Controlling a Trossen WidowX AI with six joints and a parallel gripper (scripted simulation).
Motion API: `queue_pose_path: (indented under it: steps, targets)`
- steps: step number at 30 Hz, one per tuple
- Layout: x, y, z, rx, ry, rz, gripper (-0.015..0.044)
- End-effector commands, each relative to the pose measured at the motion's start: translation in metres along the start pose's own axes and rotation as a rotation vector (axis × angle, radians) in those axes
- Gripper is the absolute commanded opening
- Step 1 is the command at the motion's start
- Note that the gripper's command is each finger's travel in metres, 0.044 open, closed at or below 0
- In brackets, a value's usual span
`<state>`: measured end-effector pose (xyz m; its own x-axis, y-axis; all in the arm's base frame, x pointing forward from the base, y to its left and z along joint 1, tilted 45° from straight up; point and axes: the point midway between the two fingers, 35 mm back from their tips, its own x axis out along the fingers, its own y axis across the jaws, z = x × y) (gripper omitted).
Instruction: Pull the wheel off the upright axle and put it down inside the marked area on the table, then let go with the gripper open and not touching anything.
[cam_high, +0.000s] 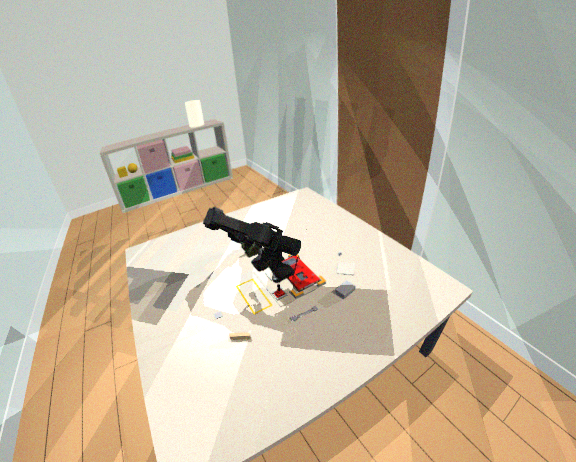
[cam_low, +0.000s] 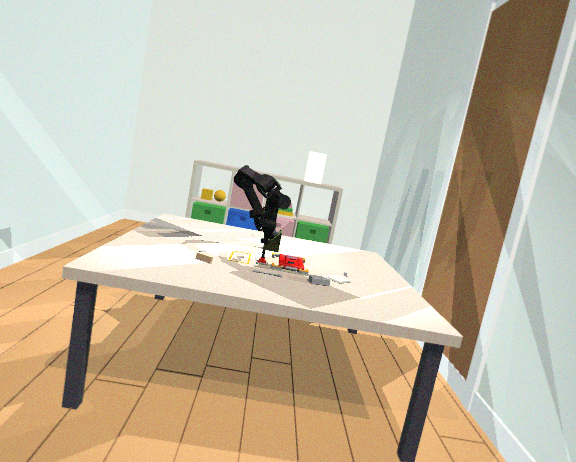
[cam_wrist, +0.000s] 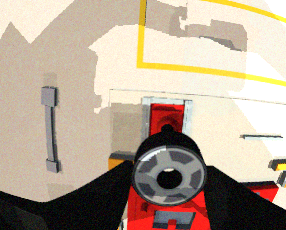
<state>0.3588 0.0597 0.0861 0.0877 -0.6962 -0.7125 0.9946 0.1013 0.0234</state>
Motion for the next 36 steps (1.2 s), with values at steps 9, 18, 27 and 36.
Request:
queue_pose_path:
  steps: [9, 18, 27, 36]
  targets:
    - [-0.005, -0.017, 0.035, 0.000, 0.001, -0.002, 0.0000]
    - [-0.008, -0.043, 0.073, -0.001, 0.001, -0.005, 0.0000]
    - [-0.009, -0.061, 0.093, -0.001, 0.000, -0.007, 0.0000]
    - [0.011, -0.061, 0.093, 0.000, -0.001, -0.007, 0.0000]
